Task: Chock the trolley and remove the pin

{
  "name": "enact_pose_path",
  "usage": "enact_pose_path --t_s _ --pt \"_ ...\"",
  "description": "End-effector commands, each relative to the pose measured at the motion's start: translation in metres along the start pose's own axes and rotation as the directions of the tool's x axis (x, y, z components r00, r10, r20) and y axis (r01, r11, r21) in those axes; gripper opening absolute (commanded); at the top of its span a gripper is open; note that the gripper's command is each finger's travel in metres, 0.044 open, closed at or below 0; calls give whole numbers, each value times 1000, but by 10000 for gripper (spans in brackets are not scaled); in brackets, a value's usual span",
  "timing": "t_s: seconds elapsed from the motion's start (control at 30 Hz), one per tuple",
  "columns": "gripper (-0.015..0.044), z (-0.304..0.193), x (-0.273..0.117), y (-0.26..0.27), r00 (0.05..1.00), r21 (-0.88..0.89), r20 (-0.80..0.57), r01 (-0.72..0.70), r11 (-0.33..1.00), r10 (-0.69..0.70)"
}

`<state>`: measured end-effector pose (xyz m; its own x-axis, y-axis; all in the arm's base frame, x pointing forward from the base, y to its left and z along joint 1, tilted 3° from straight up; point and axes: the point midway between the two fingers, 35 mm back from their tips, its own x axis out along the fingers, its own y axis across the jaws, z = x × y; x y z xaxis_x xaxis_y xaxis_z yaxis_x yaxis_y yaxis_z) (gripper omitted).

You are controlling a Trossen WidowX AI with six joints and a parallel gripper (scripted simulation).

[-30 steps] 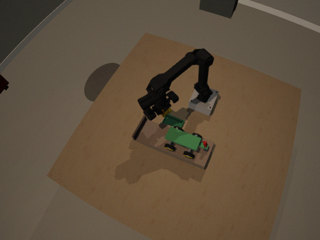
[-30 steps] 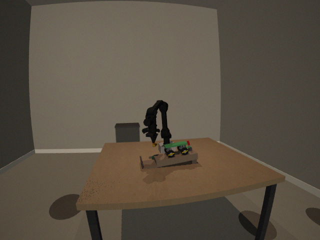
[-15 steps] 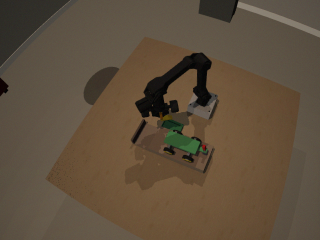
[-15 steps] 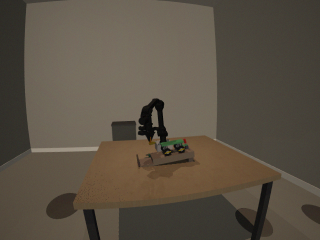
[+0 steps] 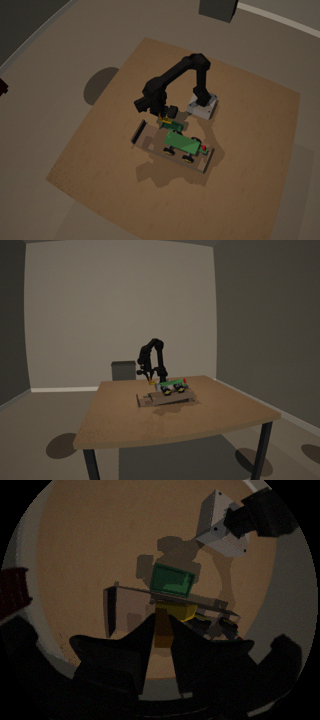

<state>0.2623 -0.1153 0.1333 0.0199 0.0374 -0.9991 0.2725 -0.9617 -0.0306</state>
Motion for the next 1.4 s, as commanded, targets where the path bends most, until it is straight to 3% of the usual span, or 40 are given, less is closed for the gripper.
enact_pose_path --t_s 0.0,0.6,1.37 --pt "0 -1 -2 0 1000 33 -7 4 999 -3" --pt "0 -29 6 5 1000 106 -14 8 994 -7" --pt "0 -31 65 5 1000 106 -14 9 994 -7"
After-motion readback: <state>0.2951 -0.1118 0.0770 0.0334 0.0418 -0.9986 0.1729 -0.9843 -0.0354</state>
